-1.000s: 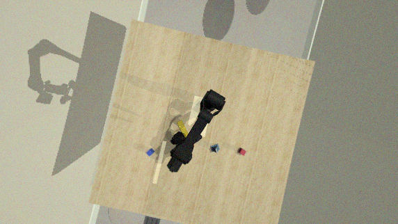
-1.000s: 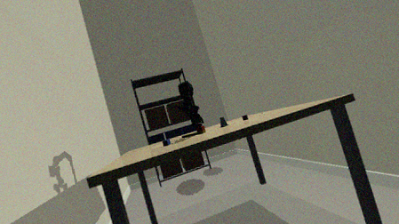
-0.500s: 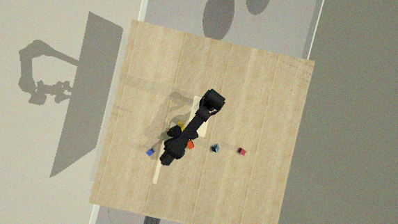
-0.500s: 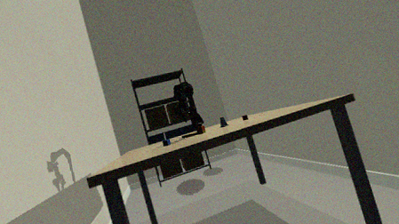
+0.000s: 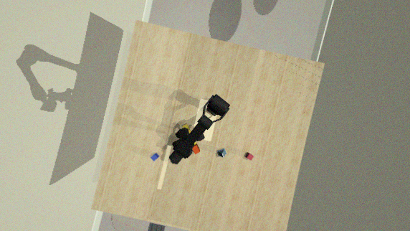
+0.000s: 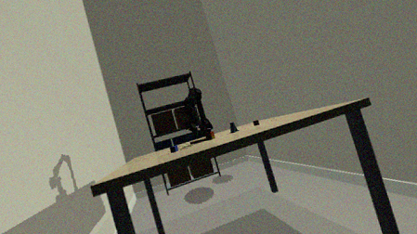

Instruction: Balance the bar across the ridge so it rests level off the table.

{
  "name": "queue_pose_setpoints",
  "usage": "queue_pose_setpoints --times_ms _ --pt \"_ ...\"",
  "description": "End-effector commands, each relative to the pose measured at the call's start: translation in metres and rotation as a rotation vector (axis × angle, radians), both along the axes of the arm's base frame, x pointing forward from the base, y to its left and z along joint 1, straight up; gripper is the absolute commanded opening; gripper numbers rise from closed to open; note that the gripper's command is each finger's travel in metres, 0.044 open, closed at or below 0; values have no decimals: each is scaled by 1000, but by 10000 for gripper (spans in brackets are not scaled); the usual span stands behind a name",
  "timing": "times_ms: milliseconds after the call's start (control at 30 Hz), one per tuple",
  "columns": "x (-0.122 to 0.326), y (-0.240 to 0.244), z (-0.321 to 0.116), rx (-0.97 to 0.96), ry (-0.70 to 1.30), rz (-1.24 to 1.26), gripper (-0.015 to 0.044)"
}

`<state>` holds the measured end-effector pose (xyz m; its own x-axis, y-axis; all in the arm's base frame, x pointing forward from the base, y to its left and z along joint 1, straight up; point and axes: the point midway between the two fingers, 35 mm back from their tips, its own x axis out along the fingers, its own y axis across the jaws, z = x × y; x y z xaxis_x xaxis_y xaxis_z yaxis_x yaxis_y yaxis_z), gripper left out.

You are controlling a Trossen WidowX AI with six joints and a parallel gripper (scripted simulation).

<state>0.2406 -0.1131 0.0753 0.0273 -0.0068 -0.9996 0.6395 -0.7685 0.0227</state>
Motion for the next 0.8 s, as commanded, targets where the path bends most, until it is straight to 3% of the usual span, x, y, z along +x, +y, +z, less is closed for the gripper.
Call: queue_pose_setpoints --times_ms 0,767 --pt "-1 -1 -4 -4 3 -4 315" --pt "0 -1 -28 -4 3 -4 315"
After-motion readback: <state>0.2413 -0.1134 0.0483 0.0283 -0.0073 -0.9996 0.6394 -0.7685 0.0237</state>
